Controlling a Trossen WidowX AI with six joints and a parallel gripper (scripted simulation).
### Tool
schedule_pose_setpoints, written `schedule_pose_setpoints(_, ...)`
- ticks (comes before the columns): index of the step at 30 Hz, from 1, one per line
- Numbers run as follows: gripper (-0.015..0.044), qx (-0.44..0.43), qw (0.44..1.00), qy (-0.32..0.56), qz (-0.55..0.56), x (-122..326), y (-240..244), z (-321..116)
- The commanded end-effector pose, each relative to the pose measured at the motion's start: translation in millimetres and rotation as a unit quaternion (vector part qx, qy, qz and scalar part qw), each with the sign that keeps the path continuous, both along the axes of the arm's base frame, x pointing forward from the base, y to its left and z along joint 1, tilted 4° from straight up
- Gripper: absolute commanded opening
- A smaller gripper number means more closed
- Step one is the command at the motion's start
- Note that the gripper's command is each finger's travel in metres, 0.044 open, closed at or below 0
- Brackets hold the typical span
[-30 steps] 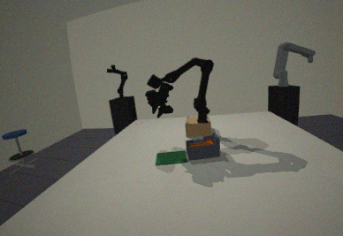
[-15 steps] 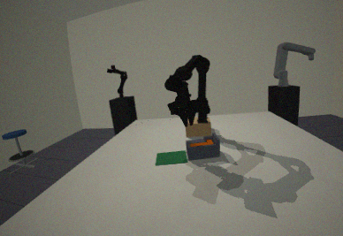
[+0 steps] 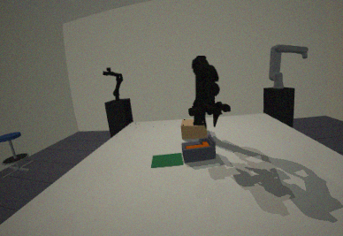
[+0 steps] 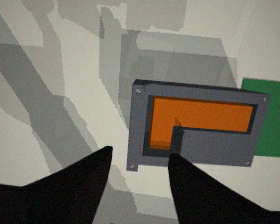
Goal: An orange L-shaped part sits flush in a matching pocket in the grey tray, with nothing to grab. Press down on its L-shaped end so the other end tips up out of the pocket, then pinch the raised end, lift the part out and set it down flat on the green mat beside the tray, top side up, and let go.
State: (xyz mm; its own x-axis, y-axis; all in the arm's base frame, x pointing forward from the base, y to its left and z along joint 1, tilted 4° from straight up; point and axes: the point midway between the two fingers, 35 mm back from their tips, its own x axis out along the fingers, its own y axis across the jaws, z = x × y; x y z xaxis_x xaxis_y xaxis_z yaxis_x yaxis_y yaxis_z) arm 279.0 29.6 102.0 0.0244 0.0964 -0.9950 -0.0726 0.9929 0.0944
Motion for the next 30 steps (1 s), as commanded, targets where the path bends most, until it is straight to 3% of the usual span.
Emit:
schedule_pose_setpoints(1,0.018,-0.009,1.0,0.004,0.022,-0.4,1.9,0.5)
schedule_pose_setpoints(6,0.018,-0.009,1.0,0.004,0.022,0.7,2.5,-6.9)
schedule_pose_setpoints(12,0.018,-0.009,1.0,0.004,0.022,0.8,7.6,-70.6)
schedule_pose_setpoints(30,0.018,-0.009,1.0,0.004,0.022,1.1,9.1,-89.0)
